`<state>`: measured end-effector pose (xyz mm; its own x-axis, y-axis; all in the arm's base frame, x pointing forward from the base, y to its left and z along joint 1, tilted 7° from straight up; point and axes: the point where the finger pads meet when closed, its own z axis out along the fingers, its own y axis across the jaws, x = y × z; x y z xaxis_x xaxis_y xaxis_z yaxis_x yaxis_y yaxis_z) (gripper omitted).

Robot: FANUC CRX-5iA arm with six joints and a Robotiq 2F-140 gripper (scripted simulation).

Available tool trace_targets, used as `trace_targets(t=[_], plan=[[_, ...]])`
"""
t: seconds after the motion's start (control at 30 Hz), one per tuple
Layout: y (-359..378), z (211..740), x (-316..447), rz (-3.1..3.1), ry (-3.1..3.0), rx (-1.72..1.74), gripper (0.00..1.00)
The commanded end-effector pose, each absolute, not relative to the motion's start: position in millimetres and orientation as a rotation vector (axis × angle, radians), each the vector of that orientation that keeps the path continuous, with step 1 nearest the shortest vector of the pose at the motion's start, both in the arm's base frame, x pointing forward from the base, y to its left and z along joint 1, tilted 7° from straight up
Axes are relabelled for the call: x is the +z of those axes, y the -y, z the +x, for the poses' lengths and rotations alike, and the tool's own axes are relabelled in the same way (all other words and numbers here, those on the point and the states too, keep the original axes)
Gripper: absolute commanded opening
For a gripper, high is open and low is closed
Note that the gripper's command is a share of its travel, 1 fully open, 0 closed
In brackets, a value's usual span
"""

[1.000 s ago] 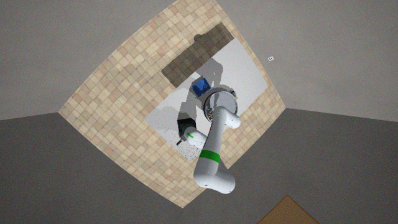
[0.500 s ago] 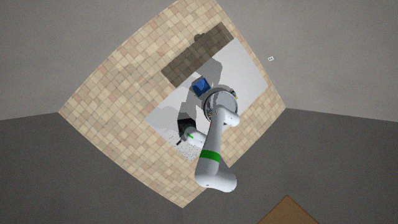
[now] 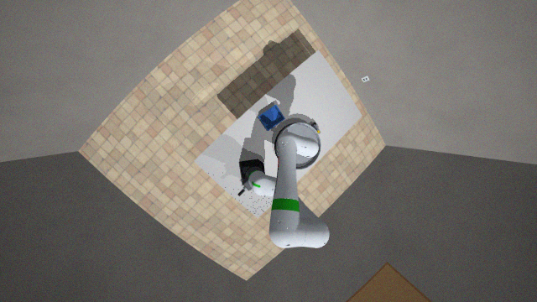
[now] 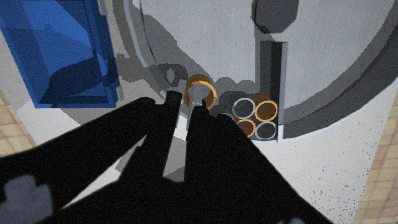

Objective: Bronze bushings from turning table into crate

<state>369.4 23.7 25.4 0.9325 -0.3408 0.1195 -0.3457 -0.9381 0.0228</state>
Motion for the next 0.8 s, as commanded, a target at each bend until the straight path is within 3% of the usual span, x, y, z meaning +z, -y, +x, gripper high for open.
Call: trace_targets(t=[0.0, 0.43, 0.77], plan=[[-91.3, 387.5, 21.5, 3.035, 0.547, 0.182, 0.00], [-221.1, 419.3, 15.6, 3.035, 0.547, 0.182, 0.00], [-252.7, 427.1, 14.1, 3.035, 0.547, 0.182, 0.00]])
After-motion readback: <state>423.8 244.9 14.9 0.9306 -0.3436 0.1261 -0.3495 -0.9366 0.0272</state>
